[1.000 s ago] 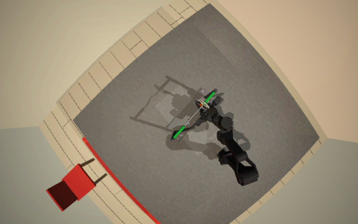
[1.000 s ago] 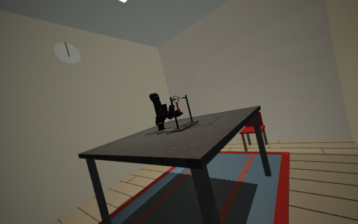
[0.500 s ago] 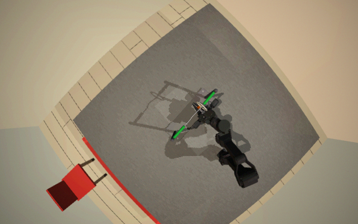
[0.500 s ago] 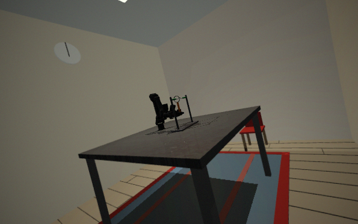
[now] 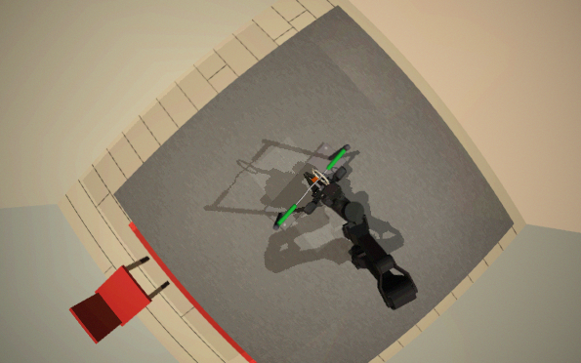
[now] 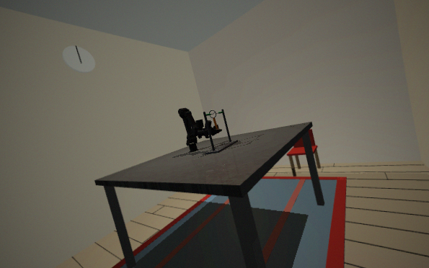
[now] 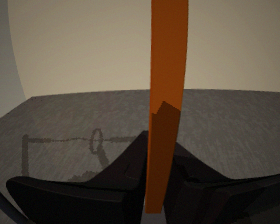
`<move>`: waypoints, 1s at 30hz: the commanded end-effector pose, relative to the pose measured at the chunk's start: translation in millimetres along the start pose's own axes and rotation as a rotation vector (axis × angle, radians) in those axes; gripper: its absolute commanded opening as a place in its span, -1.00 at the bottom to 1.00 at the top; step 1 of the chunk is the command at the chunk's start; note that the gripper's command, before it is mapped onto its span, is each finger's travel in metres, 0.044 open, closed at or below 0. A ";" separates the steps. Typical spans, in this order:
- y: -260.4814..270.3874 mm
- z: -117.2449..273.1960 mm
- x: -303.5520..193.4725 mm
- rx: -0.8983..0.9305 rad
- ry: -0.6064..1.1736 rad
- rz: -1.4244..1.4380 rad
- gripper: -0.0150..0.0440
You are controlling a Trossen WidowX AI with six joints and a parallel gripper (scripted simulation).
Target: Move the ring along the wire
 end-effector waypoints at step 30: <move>26.4 2.0 4.9 -0.017 0.015 0.030 -1.00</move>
Point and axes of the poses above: the point midway between the two fingers, 35 mm back from their tips, its own z axis back along the fingers, its own y axis across the jaws, x = y × z, the point moved 1 cm from there along z, back along the fingers
